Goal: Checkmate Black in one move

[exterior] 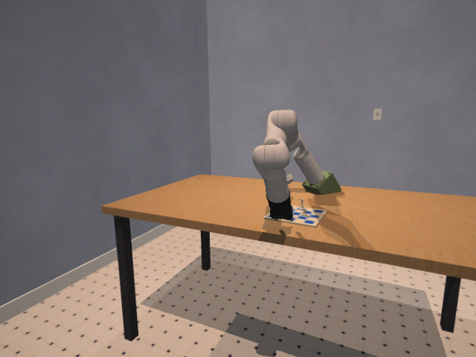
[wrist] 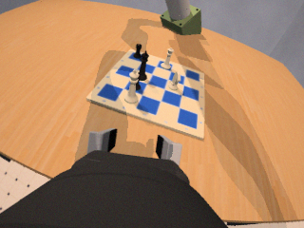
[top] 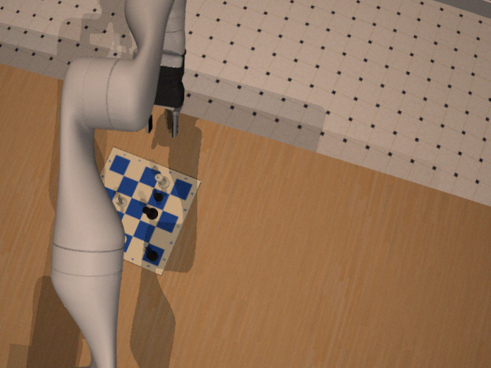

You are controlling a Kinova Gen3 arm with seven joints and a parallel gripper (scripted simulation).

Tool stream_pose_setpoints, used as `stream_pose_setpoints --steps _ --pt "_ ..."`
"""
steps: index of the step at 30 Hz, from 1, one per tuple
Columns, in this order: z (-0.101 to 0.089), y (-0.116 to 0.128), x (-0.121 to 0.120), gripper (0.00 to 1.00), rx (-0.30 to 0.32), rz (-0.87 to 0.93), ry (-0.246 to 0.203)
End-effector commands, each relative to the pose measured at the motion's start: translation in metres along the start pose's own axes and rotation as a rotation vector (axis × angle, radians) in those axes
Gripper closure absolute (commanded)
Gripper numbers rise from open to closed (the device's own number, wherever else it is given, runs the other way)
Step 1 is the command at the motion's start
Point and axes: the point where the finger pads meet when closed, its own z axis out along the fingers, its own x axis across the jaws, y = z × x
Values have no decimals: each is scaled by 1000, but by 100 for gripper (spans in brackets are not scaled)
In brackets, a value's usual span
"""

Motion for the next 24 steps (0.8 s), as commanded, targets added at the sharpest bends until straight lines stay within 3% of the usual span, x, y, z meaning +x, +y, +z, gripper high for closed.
stream_pose_setpoints --steps 1,24 --pt "6 9 -14 0 11 40 6" --pt "6 11 -19 0 13 68 16"
